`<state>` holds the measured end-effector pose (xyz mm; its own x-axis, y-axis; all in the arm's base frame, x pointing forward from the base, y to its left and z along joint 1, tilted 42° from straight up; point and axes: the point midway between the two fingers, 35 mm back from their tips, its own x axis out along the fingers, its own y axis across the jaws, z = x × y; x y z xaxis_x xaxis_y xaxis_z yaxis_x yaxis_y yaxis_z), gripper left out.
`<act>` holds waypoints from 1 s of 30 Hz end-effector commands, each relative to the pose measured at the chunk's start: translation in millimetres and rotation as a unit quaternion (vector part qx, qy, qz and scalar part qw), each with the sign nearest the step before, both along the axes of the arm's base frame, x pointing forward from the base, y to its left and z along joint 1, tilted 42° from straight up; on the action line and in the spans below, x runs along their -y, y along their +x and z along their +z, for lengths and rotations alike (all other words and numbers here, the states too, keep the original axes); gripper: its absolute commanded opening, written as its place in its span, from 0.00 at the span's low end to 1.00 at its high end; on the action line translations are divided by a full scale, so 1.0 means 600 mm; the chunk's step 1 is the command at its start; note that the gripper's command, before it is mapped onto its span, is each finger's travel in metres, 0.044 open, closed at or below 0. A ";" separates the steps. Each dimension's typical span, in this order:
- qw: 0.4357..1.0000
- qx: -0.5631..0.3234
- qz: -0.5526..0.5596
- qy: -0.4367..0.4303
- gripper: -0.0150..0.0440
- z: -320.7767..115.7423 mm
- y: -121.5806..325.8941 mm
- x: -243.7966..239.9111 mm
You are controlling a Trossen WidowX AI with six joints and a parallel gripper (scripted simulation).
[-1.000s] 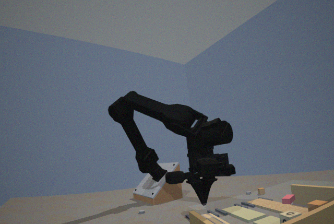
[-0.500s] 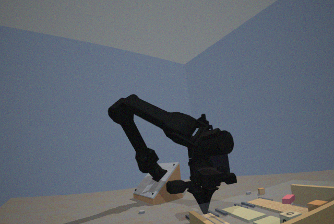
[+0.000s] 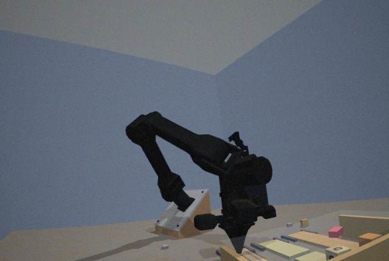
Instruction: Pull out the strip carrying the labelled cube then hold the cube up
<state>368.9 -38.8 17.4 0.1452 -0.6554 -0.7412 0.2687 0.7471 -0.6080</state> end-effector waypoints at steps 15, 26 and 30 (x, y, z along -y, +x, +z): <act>1.000 -0.001 0.002 -0.001 0.25 -0.001 0.001 0.002; 1.000 0.000 0.002 -0.001 0.25 -0.002 0.002 0.003; 1.000 0.000 0.002 -0.001 0.25 -0.003 0.002 0.003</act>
<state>369.4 -39.3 16.2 0.1459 -0.6553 -0.7411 0.2655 0.7476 -0.6088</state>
